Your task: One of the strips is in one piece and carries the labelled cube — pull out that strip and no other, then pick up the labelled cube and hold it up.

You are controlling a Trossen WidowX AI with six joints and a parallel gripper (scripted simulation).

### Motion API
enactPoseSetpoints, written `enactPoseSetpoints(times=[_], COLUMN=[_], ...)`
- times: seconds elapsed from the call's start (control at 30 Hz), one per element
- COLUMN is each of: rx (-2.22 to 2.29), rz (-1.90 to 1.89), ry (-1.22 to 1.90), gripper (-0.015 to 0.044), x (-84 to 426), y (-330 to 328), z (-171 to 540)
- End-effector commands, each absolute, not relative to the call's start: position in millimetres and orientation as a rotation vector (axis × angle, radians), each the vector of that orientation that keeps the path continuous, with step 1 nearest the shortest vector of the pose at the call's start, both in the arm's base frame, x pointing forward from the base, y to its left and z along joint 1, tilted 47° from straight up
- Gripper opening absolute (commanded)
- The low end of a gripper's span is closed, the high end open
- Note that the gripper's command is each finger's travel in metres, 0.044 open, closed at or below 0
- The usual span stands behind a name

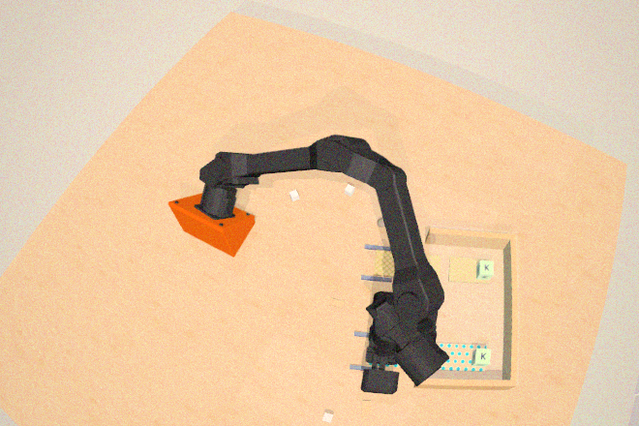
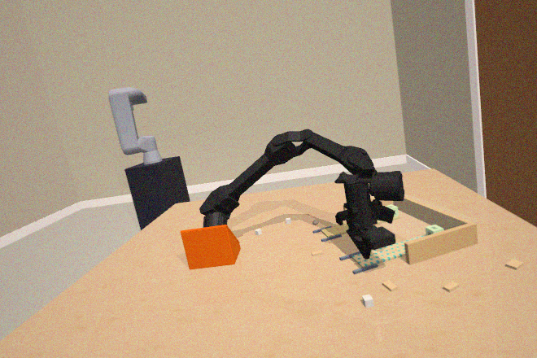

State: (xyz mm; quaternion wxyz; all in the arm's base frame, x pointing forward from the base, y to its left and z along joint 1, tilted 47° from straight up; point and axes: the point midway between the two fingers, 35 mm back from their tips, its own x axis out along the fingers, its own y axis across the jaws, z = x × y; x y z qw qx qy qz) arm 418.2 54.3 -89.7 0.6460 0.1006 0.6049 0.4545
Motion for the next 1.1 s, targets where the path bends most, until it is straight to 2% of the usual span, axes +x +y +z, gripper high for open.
enactPoseSetpoints(times=[0.0,1.07], rx=[0.230,0.230], rz=[1.041,1.040], ry=[1.377,1.377], gripper=[0.0000,0.0000], x=[418.1,408.7], y=[58.6,53.8], z=[-91.1,-97.4])
